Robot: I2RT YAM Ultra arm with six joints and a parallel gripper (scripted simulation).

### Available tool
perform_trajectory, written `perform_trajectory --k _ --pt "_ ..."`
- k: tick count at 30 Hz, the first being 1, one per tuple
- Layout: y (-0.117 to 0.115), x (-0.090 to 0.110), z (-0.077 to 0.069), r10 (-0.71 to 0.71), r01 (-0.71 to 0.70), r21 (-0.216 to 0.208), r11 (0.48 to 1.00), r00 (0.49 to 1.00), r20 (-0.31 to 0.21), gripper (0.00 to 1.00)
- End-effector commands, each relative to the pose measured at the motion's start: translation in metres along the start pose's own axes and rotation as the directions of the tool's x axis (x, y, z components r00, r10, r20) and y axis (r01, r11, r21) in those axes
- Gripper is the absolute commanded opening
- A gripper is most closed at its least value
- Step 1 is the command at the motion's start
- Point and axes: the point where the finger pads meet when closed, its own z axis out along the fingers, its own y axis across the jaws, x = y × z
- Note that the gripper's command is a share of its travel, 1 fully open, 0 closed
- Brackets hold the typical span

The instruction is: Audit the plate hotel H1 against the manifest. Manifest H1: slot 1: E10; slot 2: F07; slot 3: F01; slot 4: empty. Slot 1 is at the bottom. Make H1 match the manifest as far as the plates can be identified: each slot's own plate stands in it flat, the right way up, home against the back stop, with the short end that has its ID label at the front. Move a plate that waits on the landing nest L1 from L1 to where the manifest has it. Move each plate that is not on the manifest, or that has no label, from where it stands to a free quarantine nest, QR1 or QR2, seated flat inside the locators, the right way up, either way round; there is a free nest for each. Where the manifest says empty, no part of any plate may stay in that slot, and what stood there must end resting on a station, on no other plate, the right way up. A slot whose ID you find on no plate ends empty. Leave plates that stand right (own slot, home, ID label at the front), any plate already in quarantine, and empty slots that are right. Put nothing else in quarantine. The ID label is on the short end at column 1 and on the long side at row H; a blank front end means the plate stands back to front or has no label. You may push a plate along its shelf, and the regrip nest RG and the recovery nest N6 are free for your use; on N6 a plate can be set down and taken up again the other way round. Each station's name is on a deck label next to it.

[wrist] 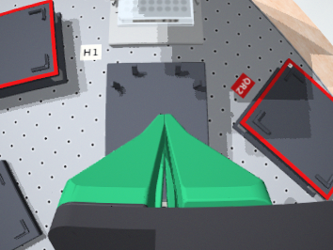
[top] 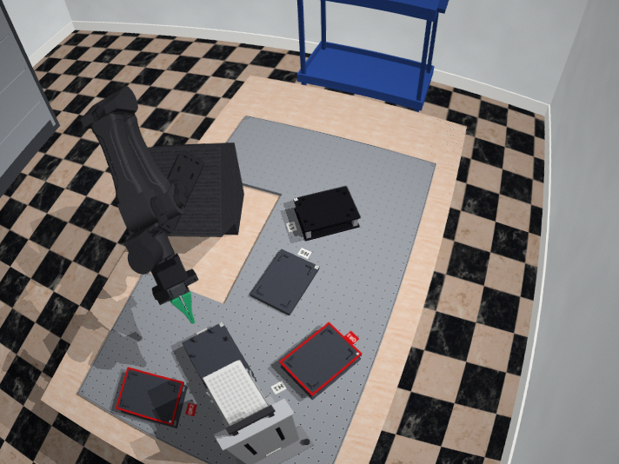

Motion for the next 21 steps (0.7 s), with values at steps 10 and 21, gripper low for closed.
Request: perform_trajectory --k 10,21 --pt "-0.001 -0.033 -0.021 0.008 -0.007 -0.020 1.000 0.998 0.056 1.00" --pt "-0.004 -0.056 -0.048 0.018 -0.017 -0.022 1.000 0.998 0.053 1.00"
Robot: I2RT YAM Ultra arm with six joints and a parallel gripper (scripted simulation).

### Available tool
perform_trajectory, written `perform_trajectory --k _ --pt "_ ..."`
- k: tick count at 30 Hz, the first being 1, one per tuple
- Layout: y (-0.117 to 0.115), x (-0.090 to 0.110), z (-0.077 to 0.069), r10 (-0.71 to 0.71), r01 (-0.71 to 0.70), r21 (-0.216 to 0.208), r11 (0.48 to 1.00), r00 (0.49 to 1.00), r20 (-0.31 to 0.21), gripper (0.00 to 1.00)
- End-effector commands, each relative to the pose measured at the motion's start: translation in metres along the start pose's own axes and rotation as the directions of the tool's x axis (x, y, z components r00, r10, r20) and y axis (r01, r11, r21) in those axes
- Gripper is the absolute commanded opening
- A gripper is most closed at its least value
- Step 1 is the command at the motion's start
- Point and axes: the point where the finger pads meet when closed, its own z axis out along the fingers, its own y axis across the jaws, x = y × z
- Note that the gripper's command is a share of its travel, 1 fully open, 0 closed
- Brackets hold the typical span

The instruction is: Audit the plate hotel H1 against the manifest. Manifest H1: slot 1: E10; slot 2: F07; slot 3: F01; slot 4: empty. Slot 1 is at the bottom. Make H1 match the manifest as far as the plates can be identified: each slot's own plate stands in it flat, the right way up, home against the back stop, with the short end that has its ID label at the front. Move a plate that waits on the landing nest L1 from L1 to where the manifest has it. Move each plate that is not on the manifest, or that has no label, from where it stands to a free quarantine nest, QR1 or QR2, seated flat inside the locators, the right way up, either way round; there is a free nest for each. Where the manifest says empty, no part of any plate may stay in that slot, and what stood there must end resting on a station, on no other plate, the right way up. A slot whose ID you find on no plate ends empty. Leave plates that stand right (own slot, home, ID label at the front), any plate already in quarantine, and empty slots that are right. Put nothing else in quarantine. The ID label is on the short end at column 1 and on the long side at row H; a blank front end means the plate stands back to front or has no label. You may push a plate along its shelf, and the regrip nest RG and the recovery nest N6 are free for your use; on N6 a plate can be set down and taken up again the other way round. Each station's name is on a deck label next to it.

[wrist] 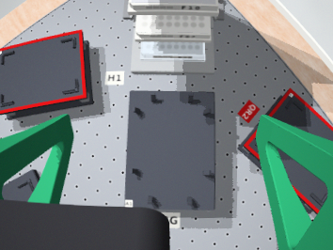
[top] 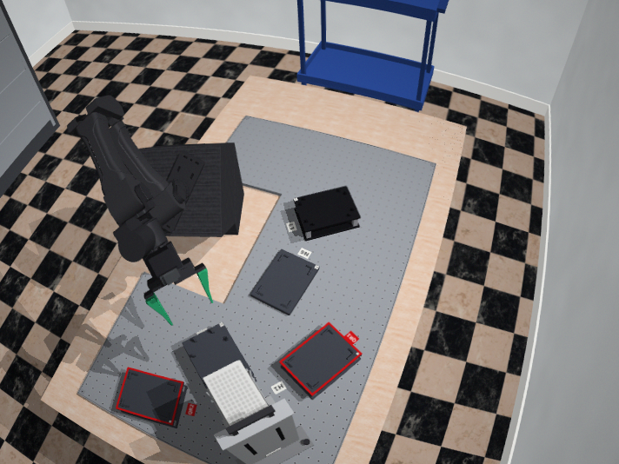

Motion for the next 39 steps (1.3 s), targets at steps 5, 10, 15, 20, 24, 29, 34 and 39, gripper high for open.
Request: perform_trajectory --k 5,10,15,20,24,29,34,39 --pt "-0.0088 -0.0181 -0.0210 0.016 -0.016 0.041 0.999 1.000 0.004 1.00" --pt "-0.0084 -0.0177 -0.0205 0.015 -0.015 0.040 0.999 1.000 0.002 1.00" --pt "-0.0100 -0.0216 -0.0205 0.019 -0.019 0.046 0.999 1.000 0.017 1.00" --pt "-0.0100 -0.0215 -0.0204 0.018 -0.019 0.045 0.999 1.000 0.017 1.00" --pt "-0.0099 -0.0215 -0.0204 0.018 -0.019 0.045 0.999 1.000 0.017 1.00" --pt "-0.0100 -0.0215 -0.0204 0.018 -0.019 0.045 0.999 1.000 0.017 1.00" --pt "-0.0097 -0.0216 -0.0204 0.018 -0.019 0.044 0.999 1.000 0.017 1.00" --pt "-0.0097 -0.0216 -0.0204 0.018 -0.019 0.044 0.999 1.000 0.017 1.00"
